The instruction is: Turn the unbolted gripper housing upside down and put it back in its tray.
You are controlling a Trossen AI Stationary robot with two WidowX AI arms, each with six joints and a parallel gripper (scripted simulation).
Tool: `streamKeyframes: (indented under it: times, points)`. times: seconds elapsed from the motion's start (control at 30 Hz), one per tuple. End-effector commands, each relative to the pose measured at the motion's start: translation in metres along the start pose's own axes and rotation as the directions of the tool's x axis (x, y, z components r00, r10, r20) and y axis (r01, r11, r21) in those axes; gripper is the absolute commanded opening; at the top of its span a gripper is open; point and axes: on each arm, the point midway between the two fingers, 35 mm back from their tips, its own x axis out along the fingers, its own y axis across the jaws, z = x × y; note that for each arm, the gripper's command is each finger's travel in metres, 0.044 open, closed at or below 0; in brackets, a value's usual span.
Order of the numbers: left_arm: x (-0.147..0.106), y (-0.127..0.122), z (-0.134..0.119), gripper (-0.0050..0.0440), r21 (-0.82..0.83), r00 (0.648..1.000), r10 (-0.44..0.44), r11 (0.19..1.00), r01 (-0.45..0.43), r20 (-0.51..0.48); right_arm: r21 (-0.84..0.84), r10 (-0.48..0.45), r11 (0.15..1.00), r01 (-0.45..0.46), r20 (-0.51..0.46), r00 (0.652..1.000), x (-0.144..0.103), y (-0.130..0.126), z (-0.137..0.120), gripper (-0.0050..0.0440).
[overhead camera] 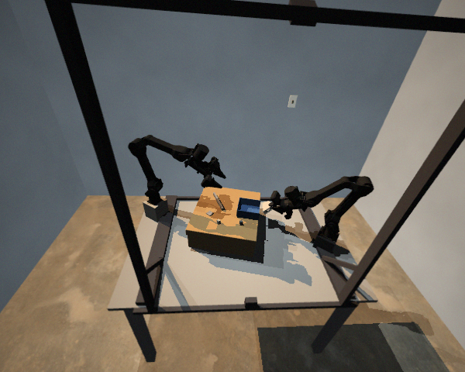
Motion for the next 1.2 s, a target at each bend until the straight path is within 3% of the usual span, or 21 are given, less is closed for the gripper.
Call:
streamKeyframes:
  times: [0.0, 1.17]
  points:
    - [-0.0049, -0.0002, 0.0075, 0.0435, 0.005, 1.0, -0.003, 1.0, 0.002, 0.024, 0.006, -0.013, 1.0, 0.013, -0.006, 1.0, 0.0011, 0.0047, -0.0004, 0.0113]
    - [-0.0049, -0.0002, 0.0075, 0.0435, 0.005, 1.0, -0.003, 1.0, 0.002, 0.024, -0.014, -0.105, 0.994, 0.105, -0.035, 0.994, 0.0033, 0.0027, -0.008, 0.0113]
